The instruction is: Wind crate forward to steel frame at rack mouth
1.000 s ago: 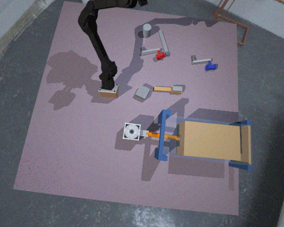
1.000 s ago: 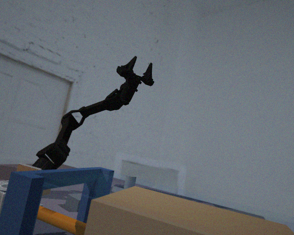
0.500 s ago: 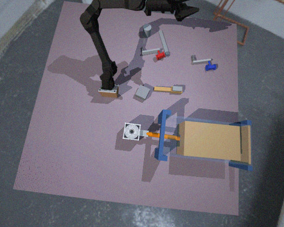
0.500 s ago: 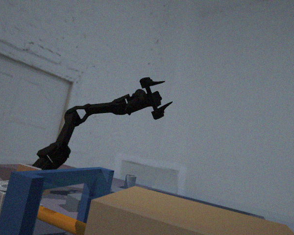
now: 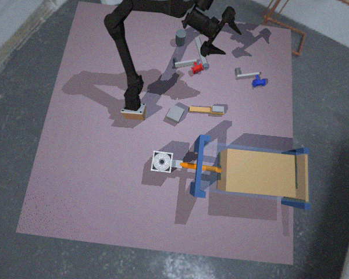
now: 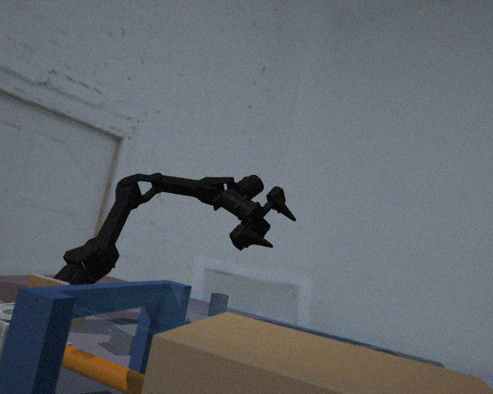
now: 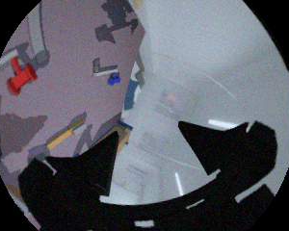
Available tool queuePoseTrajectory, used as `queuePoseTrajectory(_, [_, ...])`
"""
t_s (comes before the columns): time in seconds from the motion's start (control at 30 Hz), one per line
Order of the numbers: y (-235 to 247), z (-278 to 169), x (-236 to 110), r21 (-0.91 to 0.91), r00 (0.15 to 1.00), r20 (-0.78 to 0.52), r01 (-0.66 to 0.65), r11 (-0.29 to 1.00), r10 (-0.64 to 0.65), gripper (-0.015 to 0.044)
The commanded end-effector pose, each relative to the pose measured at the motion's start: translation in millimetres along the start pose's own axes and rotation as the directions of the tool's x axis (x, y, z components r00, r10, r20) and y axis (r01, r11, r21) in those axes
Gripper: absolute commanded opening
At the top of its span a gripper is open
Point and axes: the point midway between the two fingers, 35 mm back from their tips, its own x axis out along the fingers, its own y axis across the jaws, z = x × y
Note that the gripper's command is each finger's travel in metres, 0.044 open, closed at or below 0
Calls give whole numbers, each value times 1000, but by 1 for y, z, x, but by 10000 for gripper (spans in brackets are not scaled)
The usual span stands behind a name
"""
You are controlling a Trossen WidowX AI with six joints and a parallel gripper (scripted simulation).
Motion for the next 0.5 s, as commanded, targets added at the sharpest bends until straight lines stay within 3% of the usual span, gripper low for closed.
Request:
queuePoseTrajectory(0.0, [66,50,4,-524,928,198,-172,834,316,440])
queuePoseTrajectory(0.2, [114,80,-8,-798,794,309,-84,597,524,440])
queuePoseTrajectory(0.47, [166,116,-41,-909,537,417,255,331,733,440])
